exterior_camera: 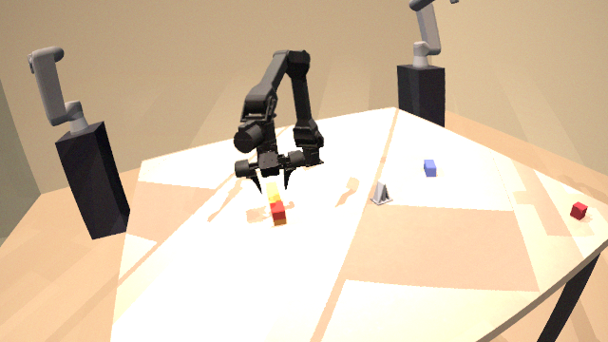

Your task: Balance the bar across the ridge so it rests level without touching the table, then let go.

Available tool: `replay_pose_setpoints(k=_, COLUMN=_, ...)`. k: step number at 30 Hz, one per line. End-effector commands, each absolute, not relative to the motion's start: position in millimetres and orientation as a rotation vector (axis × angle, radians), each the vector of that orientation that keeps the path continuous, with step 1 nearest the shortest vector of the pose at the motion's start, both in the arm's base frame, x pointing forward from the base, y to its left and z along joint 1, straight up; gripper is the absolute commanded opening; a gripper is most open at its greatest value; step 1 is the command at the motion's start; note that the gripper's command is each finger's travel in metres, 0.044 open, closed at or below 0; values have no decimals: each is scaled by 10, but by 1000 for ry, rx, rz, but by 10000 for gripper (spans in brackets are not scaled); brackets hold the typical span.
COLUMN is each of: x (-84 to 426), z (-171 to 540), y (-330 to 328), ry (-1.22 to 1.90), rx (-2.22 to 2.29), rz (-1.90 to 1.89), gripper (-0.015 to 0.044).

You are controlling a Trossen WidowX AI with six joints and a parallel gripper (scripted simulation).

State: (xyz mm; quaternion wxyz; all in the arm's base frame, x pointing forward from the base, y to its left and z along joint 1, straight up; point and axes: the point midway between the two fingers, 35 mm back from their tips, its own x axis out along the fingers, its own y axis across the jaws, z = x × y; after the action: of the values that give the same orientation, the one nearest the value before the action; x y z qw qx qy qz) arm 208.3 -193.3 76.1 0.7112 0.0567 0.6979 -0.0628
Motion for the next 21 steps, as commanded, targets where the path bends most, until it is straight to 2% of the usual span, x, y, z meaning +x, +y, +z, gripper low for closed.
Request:
replay_pose_setpoints(k=1, x=2077, z=723, y=-1937, ry=1547, rx=118, rz=-142, gripper=315)
replay_pose_setpoints(k=21, x=2081, z=467, y=-1941, ry=1547, rx=118, rz=-142, gripper=315)
